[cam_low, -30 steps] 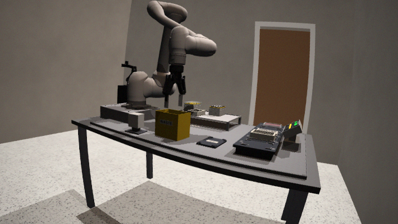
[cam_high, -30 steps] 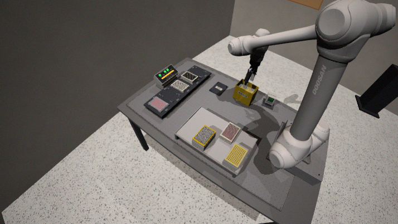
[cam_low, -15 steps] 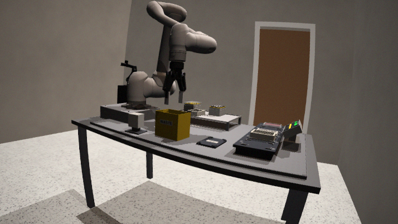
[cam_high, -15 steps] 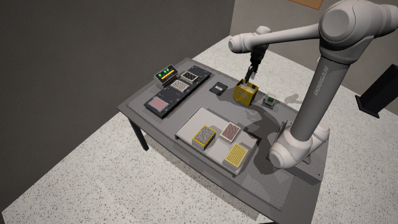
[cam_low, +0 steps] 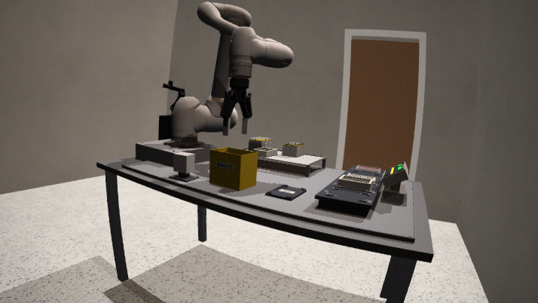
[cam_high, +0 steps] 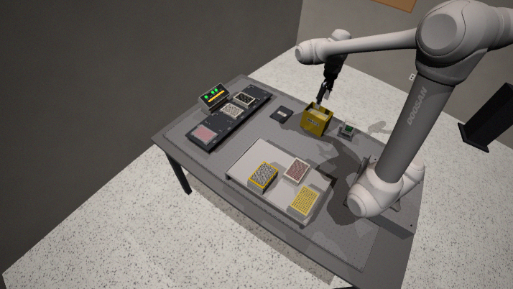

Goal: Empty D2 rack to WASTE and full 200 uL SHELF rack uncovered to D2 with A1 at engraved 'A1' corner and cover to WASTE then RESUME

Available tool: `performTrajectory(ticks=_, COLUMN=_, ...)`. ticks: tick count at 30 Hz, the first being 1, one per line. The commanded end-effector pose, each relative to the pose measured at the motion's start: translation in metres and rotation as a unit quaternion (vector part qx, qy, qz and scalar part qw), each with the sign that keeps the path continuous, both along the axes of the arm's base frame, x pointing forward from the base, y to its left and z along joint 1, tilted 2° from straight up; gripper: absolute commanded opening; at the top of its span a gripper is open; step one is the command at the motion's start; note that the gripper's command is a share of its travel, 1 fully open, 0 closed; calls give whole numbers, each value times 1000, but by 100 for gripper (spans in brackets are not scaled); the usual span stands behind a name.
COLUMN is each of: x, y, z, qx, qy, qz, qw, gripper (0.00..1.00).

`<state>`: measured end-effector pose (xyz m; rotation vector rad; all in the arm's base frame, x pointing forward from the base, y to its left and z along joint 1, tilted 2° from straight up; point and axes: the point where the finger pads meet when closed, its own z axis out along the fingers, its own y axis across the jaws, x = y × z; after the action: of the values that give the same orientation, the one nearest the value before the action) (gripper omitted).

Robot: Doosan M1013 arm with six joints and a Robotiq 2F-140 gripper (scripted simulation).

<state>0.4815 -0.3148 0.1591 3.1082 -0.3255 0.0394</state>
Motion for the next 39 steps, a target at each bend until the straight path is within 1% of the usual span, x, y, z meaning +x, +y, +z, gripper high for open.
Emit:
performTrajectory(ticks=1, x=0, y=0, z=4, qx=0, qy=0, qz=0, qw=1000, gripper=77)
performTrajectory(ticks=7, x=0, y=0, z=14, qx=0, qy=0, qz=0, qw=1000, gripper=77)
performTrajectory(ticks=9, x=0, y=0, z=14, qx=0, qy=0, qz=0, qw=1000, gripper=77)
performTrajectory(ticks=24, x=-1, y=1, z=39, qx=0, qy=0, qz=0, qw=1000, gripper=77)
performTrajectory(ticks=26, x=-1, y=1, z=39, qx=0, qy=0, qz=0, qw=1000, gripper=77)
performTrajectory(ticks=33, x=-1, y=1, z=50, qx=0, qy=0, qz=0, qw=1000, gripper=77)
performTrajectory(ticks=39, x=28, y=-4, z=53, qx=1, qy=-1, qz=-60, qw=998, gripper=77)
